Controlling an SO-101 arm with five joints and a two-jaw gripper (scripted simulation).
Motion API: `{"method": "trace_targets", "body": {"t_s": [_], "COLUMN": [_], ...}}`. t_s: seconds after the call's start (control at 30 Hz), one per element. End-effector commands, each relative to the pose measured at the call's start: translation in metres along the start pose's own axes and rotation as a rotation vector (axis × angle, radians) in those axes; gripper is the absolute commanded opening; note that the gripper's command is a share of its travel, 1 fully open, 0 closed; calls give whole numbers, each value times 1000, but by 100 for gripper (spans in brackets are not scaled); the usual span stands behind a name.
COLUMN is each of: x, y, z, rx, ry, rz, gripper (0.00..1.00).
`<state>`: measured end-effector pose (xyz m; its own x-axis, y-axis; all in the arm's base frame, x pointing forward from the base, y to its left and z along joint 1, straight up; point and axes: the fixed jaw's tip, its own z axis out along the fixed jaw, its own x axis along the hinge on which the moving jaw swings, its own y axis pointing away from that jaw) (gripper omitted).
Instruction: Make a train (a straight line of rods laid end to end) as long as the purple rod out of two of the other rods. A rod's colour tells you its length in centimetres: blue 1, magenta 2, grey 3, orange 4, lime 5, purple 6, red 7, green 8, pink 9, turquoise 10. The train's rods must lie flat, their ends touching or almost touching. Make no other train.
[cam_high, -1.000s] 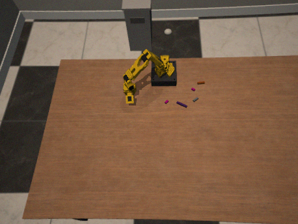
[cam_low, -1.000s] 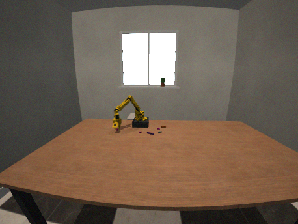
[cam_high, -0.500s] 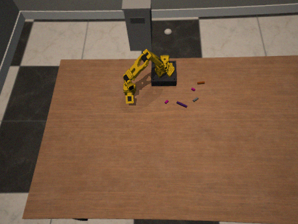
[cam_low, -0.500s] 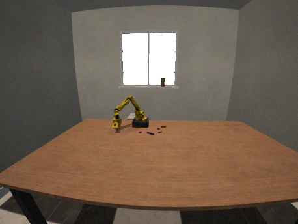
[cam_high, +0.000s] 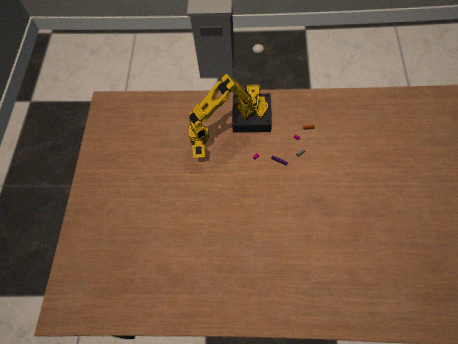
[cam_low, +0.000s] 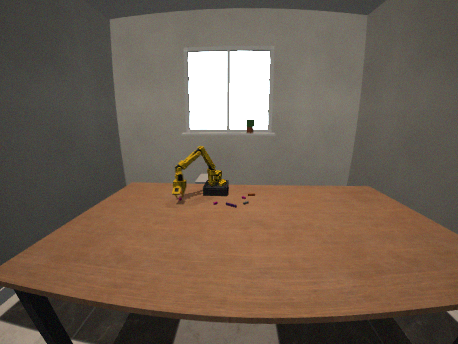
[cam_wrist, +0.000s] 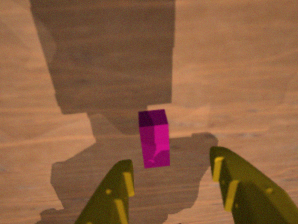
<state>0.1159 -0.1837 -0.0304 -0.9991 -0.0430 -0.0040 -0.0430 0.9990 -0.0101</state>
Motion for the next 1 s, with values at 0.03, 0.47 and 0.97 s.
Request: {"method": "trace_targets", "body": {"t_s": [0.03,0.47,0.97], "x": [-1,-1,-1], "y": [2,2,1], "z": [-8,-12,-25], "rx": [-2,-2,-2], "ry": [-1,-1,-1], "rz": [2,2,2], "gripper": [17,17,17]}}
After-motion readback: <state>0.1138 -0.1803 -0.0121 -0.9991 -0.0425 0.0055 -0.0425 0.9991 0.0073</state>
